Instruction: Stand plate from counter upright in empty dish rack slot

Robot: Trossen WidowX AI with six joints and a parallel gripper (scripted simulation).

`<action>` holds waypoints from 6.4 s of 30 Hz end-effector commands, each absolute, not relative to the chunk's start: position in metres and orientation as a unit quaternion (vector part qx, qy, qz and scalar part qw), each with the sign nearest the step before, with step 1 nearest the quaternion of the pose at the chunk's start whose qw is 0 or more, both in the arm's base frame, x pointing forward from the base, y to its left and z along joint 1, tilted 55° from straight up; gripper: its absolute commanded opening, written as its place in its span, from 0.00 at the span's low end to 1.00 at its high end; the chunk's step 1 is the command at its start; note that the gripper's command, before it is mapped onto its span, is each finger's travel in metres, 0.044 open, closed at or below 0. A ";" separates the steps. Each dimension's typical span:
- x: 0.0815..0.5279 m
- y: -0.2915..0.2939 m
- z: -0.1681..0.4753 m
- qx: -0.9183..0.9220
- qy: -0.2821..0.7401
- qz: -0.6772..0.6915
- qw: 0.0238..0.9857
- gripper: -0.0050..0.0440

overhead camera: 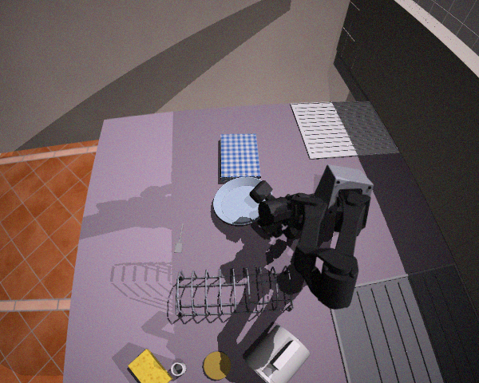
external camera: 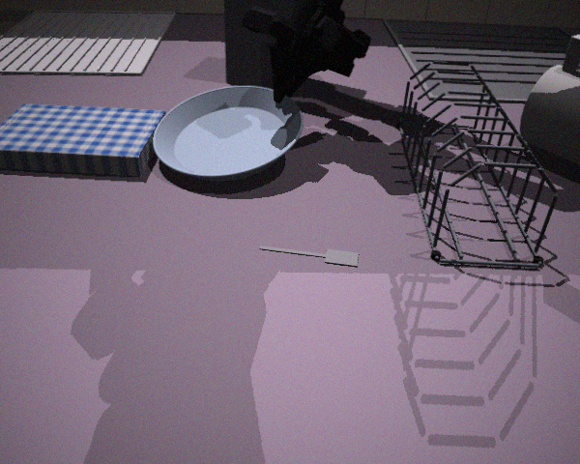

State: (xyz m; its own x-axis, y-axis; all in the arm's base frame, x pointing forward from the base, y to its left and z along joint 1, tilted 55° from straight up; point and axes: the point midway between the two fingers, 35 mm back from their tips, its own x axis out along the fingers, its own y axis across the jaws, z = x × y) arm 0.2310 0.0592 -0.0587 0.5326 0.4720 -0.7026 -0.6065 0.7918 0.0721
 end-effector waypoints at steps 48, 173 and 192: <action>0.242 0.026 -0.051 -0.048 0.378 0.407 0.830 0.10; 0.238 -0.062 -0.007 0.206 0.408 0.396 0.796 0.10; 0.232 -0.083 0.005 0.293 0.414 0.364 0.781 0.10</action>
